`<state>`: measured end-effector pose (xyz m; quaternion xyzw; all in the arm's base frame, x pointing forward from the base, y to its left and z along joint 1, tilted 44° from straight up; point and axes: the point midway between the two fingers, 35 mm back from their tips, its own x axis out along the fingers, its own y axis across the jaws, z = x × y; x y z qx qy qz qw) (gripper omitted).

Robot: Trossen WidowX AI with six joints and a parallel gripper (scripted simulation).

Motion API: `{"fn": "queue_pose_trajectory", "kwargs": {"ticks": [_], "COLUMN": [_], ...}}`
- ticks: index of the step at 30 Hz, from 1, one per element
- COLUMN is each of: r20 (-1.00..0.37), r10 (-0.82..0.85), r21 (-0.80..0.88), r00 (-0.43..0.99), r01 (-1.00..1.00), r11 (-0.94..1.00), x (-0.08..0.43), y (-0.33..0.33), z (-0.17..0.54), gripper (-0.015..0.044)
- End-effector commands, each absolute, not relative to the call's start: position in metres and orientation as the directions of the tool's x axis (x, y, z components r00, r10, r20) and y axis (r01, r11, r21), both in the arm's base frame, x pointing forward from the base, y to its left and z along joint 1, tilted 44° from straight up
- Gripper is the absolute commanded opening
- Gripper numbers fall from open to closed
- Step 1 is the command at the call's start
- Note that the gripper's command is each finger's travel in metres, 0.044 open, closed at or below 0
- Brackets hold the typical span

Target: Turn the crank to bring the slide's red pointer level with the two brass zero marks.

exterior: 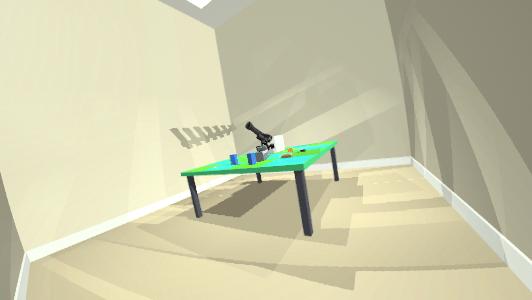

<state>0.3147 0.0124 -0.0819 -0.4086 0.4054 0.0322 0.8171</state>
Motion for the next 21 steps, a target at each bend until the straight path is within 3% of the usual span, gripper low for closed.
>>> {"fn": "queue_pose_trajectory", "kwargs": {"ticks": [1, 21], "r20": [-0.678, -0.678], "r10": [-0.299, -0.299], "r21": [-0.652, -0.652], "r00": [0.672, 0.672], "r01": [-0.361, -0.361], "r11": [0.666, 0.666], "x": [0.3182, 0.3194], "y": [0.0050, 0.0021], "z": [-0.0775, -0.0737], "gripper": [0.0000, 0.0000]}}
